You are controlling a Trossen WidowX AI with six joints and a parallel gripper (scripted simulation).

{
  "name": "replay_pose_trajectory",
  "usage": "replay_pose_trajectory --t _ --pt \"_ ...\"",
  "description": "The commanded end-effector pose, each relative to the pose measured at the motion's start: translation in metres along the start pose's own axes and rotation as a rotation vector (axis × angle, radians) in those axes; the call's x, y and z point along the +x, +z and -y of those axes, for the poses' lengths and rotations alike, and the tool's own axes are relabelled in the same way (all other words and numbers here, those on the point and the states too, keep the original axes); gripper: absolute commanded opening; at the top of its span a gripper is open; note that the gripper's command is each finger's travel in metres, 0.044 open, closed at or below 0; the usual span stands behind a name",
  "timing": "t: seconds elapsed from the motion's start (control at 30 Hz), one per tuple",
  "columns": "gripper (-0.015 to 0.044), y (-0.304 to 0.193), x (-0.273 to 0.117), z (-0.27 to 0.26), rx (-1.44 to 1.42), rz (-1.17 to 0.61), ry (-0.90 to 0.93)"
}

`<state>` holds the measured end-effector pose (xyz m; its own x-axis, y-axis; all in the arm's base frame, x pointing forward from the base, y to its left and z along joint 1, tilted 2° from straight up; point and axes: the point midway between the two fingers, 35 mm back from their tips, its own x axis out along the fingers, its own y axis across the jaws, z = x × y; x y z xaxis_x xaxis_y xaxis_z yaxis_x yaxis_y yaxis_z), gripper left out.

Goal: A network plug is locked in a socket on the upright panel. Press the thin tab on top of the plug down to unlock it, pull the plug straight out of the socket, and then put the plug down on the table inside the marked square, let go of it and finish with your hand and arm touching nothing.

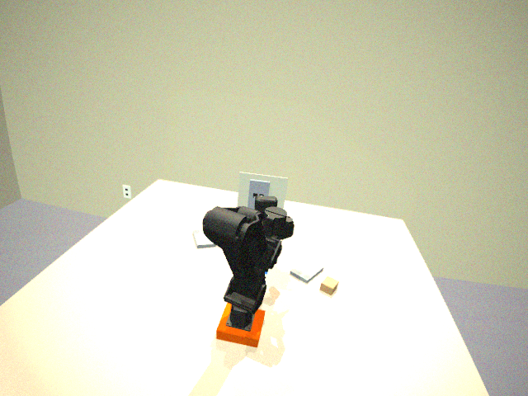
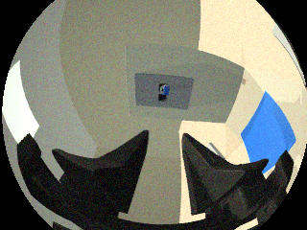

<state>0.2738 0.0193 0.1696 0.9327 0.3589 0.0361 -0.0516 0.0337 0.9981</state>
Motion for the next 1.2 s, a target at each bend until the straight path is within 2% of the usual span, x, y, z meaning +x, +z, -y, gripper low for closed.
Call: replay_pose_trajectory --t 0.0,0.6,1.17 --pt "0.0156 0.002 0.007 -0.002 0.006 -0.001 0.004" --pt "0.0156 0.014 0.052 -0.001 0.005 -0.001 0.008" --pt "0.0156 0.020 0.073 -0.003 0.006 -0.001 0.009"
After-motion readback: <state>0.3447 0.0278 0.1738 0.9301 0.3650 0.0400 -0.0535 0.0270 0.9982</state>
